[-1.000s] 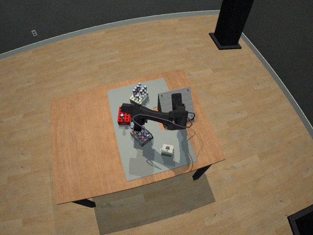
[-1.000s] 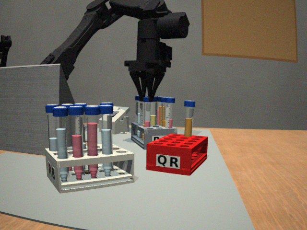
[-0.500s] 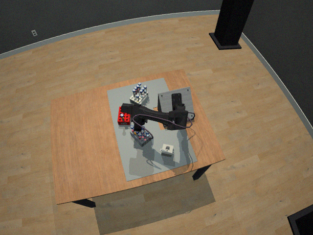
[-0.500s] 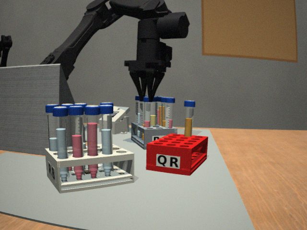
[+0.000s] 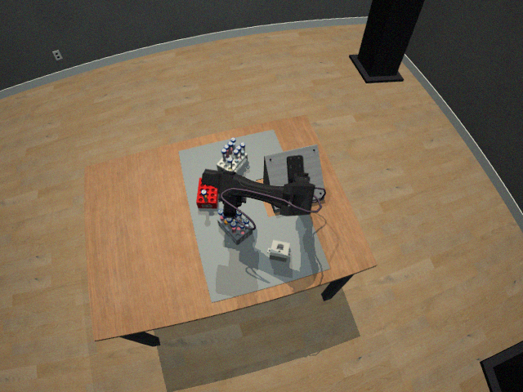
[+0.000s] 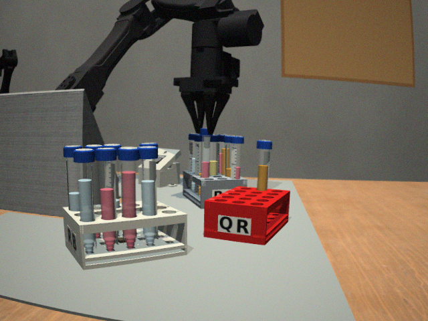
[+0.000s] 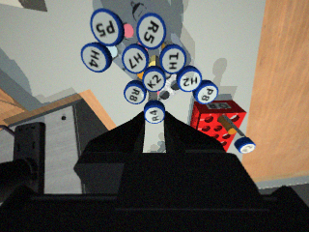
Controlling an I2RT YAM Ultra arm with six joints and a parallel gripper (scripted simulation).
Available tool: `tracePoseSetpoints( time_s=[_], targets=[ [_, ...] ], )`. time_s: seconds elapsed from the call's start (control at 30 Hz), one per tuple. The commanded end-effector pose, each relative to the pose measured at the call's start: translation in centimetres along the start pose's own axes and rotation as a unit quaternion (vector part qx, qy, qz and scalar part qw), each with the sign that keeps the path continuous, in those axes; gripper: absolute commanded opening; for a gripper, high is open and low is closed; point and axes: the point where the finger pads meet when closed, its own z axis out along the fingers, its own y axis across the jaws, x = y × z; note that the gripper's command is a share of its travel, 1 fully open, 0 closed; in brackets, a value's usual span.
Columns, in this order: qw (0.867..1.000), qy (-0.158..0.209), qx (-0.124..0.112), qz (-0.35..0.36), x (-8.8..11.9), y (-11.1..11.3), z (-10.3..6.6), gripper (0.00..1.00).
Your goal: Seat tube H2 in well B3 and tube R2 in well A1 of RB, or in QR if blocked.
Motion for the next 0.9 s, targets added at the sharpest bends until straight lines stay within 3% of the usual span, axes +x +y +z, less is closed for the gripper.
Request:
tracePoseSetpoints(
  time_s=[0.0,0.87],
  targets=[
    [1.000,-0.002,0.019,-0.008,-0.5,-0.3,-1.7,0.00],
    [1.000,0.002,0.018,-0.008,-0.3,0.0,-4.1,0.00]
  ],
)
